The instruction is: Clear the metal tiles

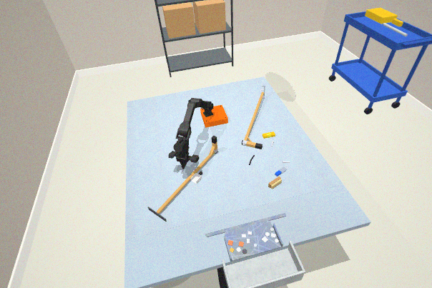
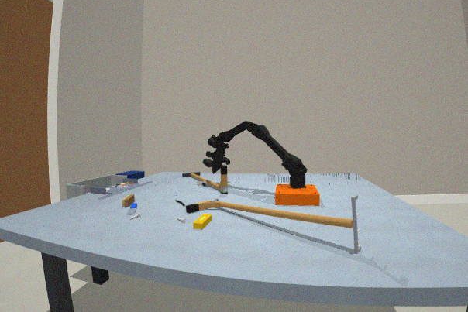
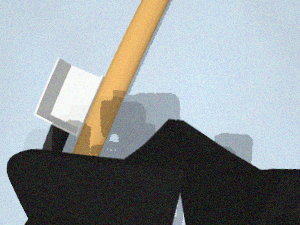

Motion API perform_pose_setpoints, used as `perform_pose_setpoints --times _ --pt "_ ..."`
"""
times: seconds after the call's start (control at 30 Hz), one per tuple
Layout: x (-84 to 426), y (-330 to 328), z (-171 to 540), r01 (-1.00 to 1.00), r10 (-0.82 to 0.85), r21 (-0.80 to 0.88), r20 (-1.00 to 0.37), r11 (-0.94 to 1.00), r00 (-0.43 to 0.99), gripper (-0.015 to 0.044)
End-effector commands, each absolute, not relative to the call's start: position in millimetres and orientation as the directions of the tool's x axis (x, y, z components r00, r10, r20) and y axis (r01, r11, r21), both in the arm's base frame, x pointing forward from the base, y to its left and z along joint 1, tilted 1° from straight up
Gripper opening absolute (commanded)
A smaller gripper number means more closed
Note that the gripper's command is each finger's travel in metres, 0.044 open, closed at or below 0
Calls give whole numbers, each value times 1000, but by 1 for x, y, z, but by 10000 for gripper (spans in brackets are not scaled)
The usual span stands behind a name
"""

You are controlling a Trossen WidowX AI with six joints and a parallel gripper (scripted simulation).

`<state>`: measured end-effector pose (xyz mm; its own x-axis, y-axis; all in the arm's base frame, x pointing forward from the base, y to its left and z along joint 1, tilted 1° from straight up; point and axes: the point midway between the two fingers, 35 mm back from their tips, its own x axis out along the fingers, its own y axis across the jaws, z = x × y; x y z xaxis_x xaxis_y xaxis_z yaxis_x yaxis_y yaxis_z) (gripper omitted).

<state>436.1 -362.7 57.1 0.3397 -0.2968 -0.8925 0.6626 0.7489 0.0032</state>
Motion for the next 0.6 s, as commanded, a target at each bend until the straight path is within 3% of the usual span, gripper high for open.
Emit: perform_pose_setpoints --times 0.0,0.57 --pt "435 -361 41 653 -287 2 -897 757 336 0" --pt "432 -359 4 639 -279 -4 -902 769 330 0"
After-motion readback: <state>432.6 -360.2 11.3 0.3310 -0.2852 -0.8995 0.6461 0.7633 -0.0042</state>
